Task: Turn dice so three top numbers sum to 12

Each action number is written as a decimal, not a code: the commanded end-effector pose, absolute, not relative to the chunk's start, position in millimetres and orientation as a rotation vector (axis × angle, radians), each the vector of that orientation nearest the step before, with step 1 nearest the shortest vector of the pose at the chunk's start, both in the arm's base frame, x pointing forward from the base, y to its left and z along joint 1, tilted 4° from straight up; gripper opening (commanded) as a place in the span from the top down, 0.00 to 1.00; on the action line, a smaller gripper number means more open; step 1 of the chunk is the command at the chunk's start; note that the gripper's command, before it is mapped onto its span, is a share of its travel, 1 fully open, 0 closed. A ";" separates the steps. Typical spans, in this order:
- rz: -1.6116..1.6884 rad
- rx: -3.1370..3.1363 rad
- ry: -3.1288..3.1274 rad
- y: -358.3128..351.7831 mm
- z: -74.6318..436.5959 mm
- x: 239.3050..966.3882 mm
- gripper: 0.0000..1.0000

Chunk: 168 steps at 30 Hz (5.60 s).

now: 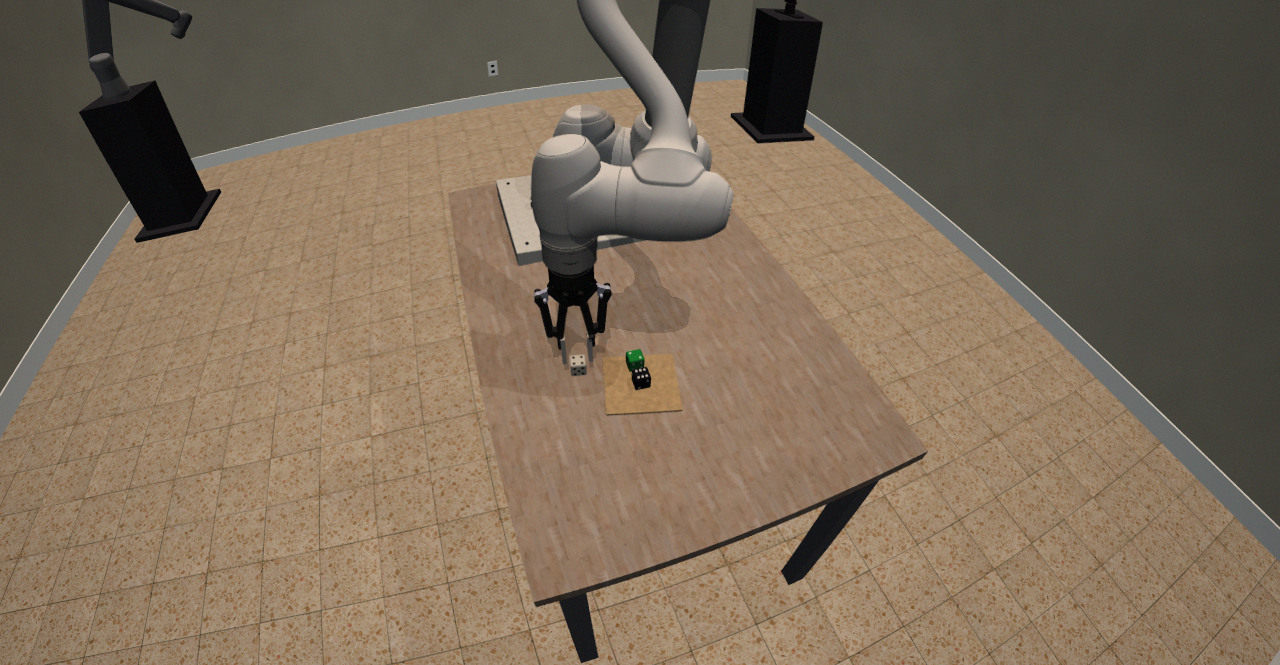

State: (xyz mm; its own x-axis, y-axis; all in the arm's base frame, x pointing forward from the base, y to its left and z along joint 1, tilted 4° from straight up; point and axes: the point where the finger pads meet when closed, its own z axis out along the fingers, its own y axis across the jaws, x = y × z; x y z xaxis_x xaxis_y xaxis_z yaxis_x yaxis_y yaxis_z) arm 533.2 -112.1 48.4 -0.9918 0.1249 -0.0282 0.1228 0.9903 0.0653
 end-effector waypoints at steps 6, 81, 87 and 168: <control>0.099 0.193 3.102 -111.6 41.9 533.4 0.72; 0.099 0.193 3.102 -109.9 13.5 534.4 0.84; 0.099 0.193 3.102 -109.9 13.5 534.4 0.84; 0.095 0.003 3.104 -6.0 97.0 639.6 0.84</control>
State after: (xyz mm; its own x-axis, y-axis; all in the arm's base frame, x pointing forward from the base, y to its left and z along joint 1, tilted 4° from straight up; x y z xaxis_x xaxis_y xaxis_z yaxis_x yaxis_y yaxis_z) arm 639.2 -6.3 103.4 -0.9994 0.0028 -0.0358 0.0006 0.9981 0.0613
